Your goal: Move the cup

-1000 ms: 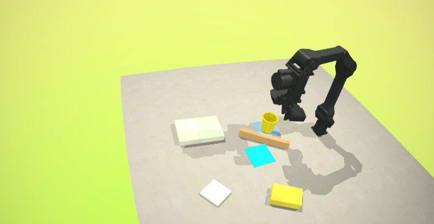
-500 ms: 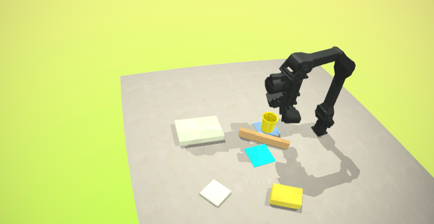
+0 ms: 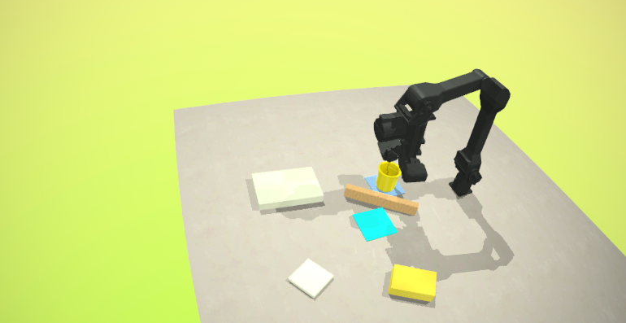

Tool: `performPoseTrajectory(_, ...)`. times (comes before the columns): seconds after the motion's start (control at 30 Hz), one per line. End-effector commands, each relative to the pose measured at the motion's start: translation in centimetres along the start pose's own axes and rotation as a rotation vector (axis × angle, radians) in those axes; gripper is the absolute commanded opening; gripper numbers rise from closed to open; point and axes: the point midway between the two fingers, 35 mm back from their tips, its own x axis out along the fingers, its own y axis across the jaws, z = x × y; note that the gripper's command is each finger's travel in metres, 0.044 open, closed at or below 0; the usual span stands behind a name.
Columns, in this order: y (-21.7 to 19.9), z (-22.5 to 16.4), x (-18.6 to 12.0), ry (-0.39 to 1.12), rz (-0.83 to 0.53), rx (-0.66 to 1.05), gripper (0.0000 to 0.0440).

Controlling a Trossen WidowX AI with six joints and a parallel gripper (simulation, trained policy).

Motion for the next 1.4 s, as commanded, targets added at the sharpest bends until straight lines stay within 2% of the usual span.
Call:
performPoseTrajectory(0.0, -0.4, -0.1, 1.4, 0.03, -0.012, -0.016, 0.0175)
performPoseTrajectory(0.77, -1.3, 0.3, 7.9, 0.066, 0.006, -0.201, 0.0184)
performPoseTrajectory(0.87, -1.3, 0.6, 8.3, 0.055, 0.009, -0.24, 0.0141)
performPoseTrajectory(1.07, -1.4, 0.8, 8.7, 0.047, 0.008, -0.324, 0.0001)
performPoseTrajectory(1.37, -1.2, 2.4, 7.4, -0.008, 0.023, -0.392, 0.0028)
